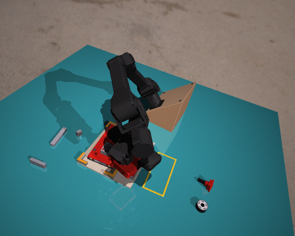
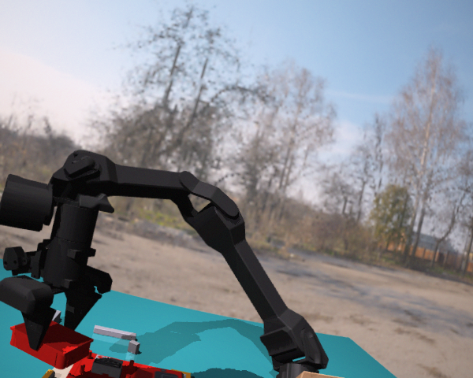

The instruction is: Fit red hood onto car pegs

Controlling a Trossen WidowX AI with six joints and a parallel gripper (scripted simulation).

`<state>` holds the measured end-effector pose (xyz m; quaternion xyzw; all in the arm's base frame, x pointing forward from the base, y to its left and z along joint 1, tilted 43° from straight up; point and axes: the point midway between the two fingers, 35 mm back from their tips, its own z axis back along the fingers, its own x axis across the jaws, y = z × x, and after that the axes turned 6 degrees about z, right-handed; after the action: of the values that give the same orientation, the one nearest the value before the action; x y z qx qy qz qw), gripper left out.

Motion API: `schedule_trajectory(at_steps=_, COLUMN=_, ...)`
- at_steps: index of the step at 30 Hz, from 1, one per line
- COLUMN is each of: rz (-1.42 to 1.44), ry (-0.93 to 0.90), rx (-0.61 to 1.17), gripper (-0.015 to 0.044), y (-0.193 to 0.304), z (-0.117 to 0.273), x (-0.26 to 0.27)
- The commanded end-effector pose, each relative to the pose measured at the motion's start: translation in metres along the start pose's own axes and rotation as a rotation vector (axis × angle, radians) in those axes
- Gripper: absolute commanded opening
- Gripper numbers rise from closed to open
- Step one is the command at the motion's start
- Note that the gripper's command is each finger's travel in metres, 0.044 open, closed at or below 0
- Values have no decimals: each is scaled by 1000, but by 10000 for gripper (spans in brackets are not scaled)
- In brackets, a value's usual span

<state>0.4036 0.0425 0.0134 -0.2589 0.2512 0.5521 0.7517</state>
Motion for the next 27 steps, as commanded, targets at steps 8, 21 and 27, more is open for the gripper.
schedule_trajectory(at_steps=8, rz=89, ry=-1, rx=-8, gripper=0, y=4, z=4, x=-37)
schedule_trajectory(at_steps=21, rz=204, ry=4, rx=-7, gripper=0, y=15, z=3, x=-80)
schedule_trajectory(at_steps=27, rz=256, ry=6, rx=-6, gripper=0, y=23, z=1, x=-98)
